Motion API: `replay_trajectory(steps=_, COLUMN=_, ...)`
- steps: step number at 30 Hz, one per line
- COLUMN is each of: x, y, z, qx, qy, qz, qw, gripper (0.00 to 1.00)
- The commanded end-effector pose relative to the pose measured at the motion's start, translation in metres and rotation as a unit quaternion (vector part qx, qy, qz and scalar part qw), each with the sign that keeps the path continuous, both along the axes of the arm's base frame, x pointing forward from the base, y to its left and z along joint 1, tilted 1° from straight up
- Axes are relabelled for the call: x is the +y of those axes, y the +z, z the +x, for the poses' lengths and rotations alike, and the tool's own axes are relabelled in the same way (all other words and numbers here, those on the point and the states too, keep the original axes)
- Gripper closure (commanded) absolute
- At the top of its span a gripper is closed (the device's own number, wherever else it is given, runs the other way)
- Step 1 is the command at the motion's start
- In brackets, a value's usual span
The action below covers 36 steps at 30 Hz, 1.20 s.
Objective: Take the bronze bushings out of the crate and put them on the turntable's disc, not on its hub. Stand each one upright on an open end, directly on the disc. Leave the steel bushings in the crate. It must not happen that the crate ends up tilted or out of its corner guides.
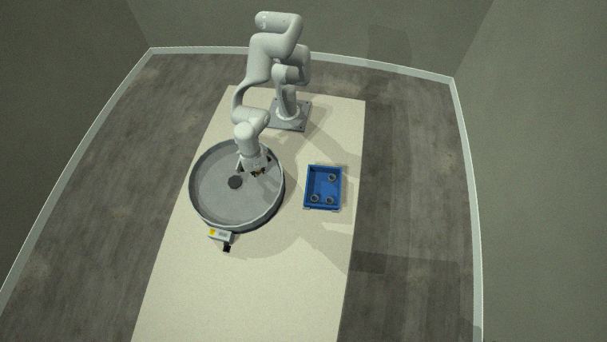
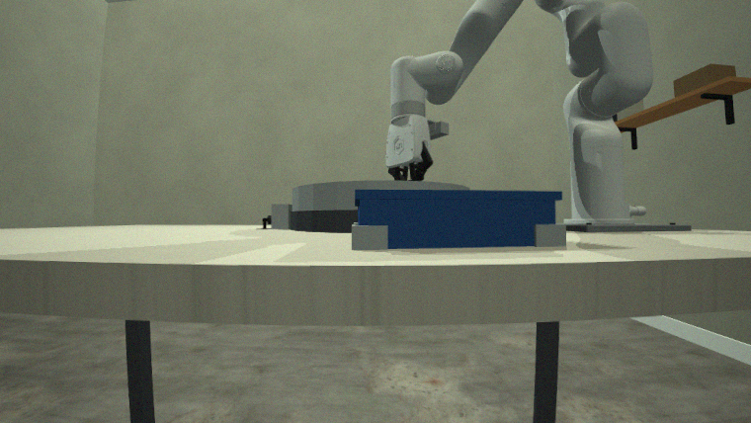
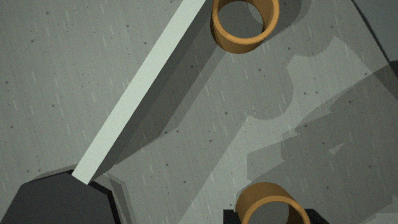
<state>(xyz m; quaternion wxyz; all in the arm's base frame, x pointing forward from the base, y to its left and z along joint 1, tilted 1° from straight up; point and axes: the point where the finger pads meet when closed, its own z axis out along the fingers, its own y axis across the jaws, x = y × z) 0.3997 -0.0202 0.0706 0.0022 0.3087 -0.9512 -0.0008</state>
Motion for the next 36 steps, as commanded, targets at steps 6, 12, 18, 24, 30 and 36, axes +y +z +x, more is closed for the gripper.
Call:
replay_trajectory(steps=6, x=-0.0001, y=-0.0019, z=0.0013, qx=-0.002, qy=0.0, qz=0.0, qw=1.0, gripper=1.0)
replay_trajectory(steps=12, x=-0.0001, y=-0.0025, z=0.0013, qx=-0.002, qy=0.0, qz=0.0, qw=1.0, gripper=1.0)
replay_trajectory(steps=18, x=-0.0001, y=-0.0026, z=0.0013, qx=-0.002, qy=0.0, qz=0.0, qw=1.0, gripper=1.0)
replay_trajectory(steps=24, x=-0.0001, y=-0.0026, z=0.0013, qx=-0.002, qy=0.0, qz=0.0, qw=1.0, gripper=1.0)
replay_trajectory(steps=30, x=-0.0001, y=-0.0026, z=0.0013, qx=-0.002, qy=0.0, qz=0.0, qw=1.0, gripper=0.58)
replay_trajectory(steps=36, x=-0.0001, y=-0.0026, z=0.0013, qx=-0.002, qy=0.0, qz=0.0, qw=1.0, gripper=0.58)
